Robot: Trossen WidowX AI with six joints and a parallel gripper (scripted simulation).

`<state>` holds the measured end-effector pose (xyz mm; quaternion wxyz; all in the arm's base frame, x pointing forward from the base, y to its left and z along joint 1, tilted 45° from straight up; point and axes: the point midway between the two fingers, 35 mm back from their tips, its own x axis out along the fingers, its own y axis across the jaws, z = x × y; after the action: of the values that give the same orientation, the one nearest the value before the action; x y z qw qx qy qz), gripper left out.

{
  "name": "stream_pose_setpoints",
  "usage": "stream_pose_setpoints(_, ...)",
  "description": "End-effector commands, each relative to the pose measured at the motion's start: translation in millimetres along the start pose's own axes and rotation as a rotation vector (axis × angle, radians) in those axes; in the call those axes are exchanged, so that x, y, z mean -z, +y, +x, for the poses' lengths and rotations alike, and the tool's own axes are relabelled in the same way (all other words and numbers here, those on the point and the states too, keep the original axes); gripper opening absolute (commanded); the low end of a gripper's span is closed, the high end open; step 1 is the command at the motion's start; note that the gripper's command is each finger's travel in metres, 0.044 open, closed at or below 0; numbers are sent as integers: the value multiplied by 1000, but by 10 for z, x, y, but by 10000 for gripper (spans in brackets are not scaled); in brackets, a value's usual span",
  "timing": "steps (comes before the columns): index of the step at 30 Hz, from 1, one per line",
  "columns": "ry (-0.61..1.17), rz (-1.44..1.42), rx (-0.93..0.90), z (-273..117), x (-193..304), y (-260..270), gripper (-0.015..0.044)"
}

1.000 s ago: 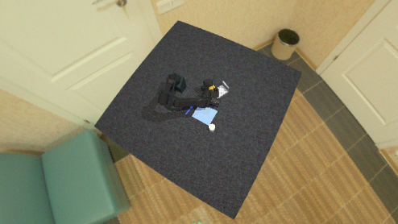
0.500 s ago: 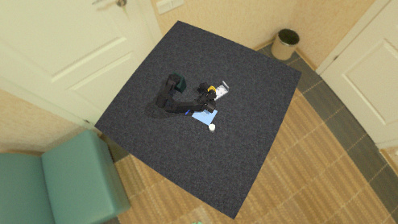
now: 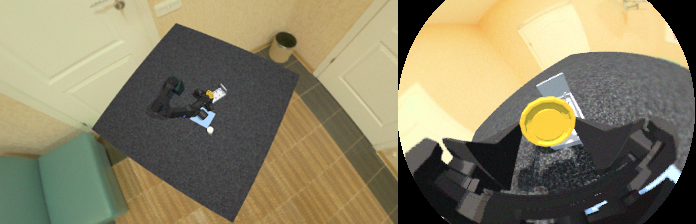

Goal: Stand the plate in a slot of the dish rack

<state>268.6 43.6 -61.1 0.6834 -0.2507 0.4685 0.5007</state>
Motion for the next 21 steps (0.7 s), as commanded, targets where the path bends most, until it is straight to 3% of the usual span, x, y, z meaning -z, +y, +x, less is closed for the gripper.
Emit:
stream_pose_setpoints(1,-71,-98,26,-32,24,-13,0)
stream_pose_setpoints(15,-246,-435,189,-191,108,-87,0)
stream_pose_setpoints(21,-252,-451,199,-200,112,-89,0)
